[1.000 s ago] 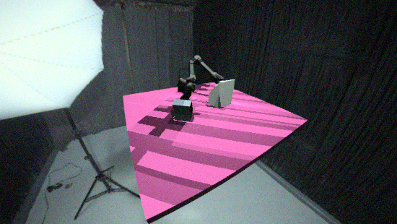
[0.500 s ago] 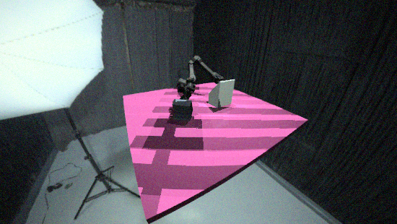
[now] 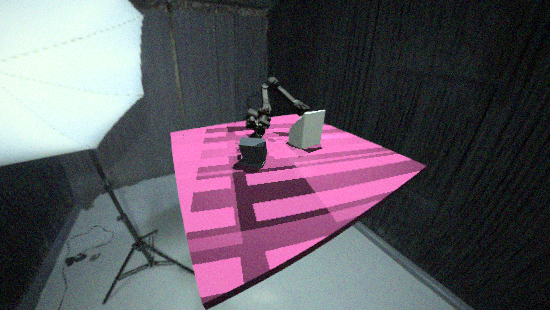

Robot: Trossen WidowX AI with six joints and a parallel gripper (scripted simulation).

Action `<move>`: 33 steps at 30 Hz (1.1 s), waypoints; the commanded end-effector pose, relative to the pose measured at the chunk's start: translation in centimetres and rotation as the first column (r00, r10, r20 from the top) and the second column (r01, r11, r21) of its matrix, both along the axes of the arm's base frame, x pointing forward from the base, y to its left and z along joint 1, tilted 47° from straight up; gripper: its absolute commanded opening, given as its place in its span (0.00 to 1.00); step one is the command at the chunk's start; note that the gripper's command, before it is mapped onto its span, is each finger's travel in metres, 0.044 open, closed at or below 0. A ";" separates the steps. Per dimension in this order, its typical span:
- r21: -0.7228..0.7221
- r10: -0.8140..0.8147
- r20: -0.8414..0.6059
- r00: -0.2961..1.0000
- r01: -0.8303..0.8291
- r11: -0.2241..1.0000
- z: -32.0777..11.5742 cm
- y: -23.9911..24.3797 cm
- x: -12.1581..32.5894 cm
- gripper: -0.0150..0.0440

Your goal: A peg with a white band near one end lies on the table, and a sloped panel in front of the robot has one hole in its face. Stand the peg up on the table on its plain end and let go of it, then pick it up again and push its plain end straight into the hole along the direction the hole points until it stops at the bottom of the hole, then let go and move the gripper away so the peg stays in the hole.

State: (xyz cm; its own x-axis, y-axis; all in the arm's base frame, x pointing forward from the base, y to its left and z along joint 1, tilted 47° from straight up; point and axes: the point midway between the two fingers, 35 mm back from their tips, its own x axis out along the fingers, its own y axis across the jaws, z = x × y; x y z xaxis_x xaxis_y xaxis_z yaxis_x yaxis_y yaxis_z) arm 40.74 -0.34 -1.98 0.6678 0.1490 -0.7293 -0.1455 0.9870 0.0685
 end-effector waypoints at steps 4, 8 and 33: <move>0.000 0.000 0.000 1.000 0.000 1.000 0.0 0.0 0.0 0.43; 0.000 0.000 0.000 1.000 0.000 1.000 0.0 0.0 0.0 0.61; -0.001 -0.001 -0.002 1.000 0.001 1.000 1.7 -0.4 -1.1 1.00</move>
State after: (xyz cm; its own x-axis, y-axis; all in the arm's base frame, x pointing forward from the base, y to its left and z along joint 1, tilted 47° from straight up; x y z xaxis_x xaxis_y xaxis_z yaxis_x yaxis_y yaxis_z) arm 39.77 -0.77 -0.89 0.6608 0.1427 -0.7368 -0.1375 0.9882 0.0681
